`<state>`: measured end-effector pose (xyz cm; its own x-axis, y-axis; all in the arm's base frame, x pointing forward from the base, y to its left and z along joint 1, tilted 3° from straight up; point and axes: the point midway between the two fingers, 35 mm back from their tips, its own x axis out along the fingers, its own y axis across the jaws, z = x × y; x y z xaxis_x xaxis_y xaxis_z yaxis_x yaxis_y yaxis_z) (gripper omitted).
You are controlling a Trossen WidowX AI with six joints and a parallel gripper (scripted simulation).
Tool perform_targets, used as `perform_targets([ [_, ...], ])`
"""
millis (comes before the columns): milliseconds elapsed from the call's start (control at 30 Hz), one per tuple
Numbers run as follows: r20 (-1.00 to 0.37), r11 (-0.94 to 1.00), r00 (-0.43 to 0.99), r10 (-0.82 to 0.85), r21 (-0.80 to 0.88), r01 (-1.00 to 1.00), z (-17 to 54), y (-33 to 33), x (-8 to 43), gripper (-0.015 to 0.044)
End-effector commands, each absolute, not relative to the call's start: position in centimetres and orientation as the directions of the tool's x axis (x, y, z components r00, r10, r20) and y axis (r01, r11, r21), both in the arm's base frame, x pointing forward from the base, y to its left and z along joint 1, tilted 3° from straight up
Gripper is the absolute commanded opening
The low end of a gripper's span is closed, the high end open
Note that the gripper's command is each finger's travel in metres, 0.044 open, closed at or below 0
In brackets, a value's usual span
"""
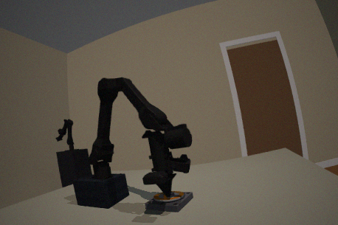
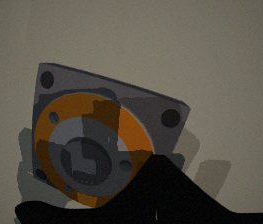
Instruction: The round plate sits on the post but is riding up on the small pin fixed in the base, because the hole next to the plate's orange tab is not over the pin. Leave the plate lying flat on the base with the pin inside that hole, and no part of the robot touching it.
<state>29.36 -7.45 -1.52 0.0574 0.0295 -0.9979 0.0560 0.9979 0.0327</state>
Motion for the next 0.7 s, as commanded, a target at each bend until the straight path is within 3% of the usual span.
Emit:
perform_targets([
  [0, -0.999, 0.998, 0.042, 0.034, 0.036, 0.051, -1.80, -7.32, 28.62, 0.0000],
  [667, -0.999, 0.998, 0.042, 0.034, 0.036, 0.051, -1.78, -7.43, 27.84, 0.0000],
])
